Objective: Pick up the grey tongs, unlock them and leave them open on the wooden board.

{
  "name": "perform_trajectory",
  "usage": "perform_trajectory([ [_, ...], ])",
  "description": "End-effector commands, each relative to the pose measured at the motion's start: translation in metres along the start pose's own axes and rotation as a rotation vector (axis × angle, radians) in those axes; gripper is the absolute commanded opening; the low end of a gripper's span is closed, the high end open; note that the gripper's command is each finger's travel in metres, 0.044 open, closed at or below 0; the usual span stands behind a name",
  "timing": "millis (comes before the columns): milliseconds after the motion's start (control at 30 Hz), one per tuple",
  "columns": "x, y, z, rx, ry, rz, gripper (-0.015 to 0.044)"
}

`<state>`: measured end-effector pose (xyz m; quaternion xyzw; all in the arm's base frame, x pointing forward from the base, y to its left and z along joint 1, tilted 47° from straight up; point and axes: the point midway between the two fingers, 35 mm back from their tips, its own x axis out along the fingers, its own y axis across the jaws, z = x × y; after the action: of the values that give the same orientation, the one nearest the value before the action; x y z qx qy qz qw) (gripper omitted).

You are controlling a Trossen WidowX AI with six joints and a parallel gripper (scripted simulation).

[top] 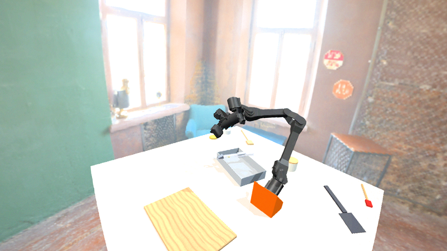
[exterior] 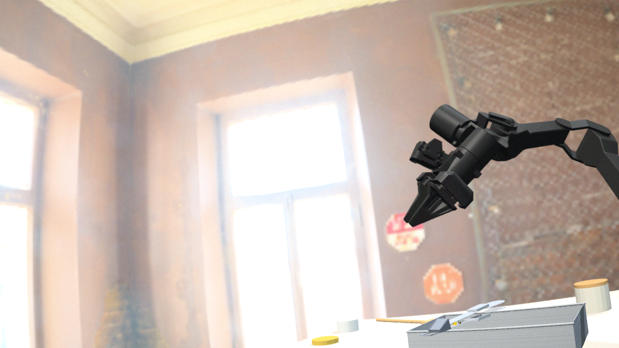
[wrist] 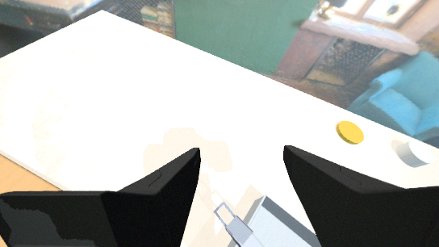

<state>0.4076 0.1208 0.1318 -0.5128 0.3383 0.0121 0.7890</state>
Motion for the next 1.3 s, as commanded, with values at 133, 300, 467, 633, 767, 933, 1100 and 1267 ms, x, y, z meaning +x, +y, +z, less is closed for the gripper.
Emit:
perform_trajectory([
  [133, 0.022, -0.035, -0.130, -0.517, 0.406, -0.034, 0.0260],
  [300, 0.019, -0.046, -0.187, -0.751, 0.599, 0.031, 0.0260],
  [467, 0.019, -0.046, -0.189, -0.760, 0.606, 0.034, 0.0260],
  [633, 0.021, -0.043, -0.186, -0.759, 0.606, 0.034, 0.0260],
  [767, 0.022, -0.041, -0.185, -0.759, 0.606, 0.034, 0.0260],
  [933, 0.024, -0.042, -0.186, -0.759, 0.606, 0.035, 0.0260],
  [1100, 0.030, -0.042, -0.189, -0.757, 0.605, 0.038, 0.0260],
  [1267, 0.037, -0.044, -0.192, -0.756, 0.605, 0.040, 0.0260],
])
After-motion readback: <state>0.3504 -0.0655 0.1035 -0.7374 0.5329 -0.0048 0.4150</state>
